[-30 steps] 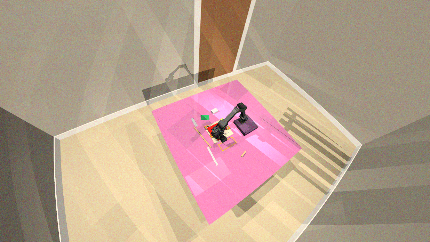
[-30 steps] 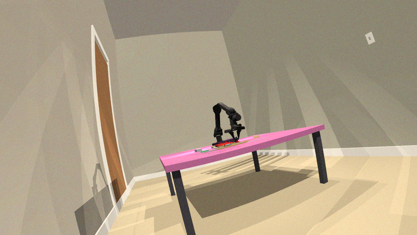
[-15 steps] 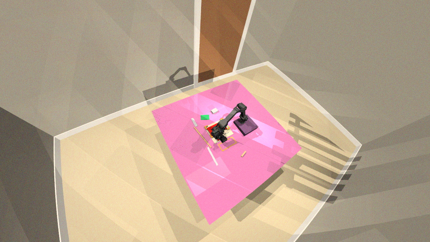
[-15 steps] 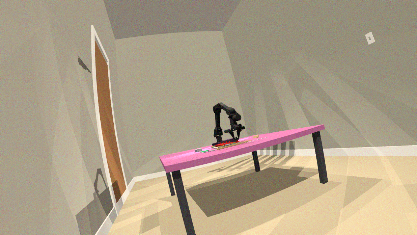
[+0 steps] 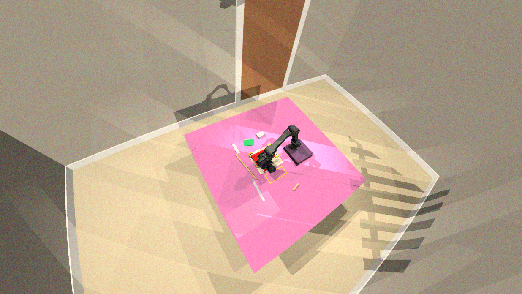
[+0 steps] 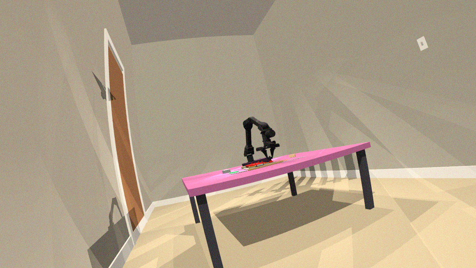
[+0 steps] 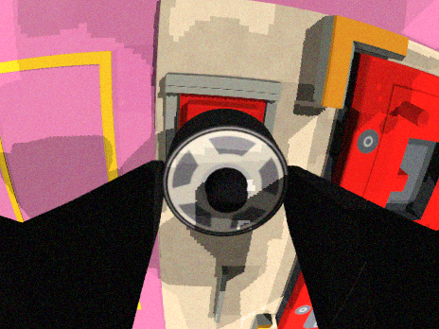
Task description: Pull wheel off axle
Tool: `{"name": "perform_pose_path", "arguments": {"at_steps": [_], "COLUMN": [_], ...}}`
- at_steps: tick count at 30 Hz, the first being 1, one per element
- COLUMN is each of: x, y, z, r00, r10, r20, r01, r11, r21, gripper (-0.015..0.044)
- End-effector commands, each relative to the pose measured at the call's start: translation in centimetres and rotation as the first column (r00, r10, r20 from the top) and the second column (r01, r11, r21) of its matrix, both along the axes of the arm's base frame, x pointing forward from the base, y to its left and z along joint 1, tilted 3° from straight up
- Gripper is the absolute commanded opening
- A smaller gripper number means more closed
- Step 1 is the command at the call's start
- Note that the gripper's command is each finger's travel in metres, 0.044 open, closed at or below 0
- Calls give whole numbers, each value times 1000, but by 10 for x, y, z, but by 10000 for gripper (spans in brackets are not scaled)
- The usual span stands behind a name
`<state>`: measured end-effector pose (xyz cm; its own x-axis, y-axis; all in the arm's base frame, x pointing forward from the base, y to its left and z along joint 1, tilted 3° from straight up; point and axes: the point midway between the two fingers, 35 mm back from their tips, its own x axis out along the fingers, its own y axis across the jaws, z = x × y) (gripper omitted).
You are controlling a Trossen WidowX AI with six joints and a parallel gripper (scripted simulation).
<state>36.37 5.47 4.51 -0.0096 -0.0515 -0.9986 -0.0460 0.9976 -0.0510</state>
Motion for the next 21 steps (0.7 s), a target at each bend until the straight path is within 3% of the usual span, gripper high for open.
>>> {"name": "perform_pose_path", "arguments": {"at_steps": [1,21], "x": [0,0], "y": [0,0], "z": [11,17], "r00": [1000,1000], "r10": [-4,-5], "r20": [15,17], "r01": [4,5], "r11": [1000,1000], "r21": [3,4], "gripper": [0,0]}}
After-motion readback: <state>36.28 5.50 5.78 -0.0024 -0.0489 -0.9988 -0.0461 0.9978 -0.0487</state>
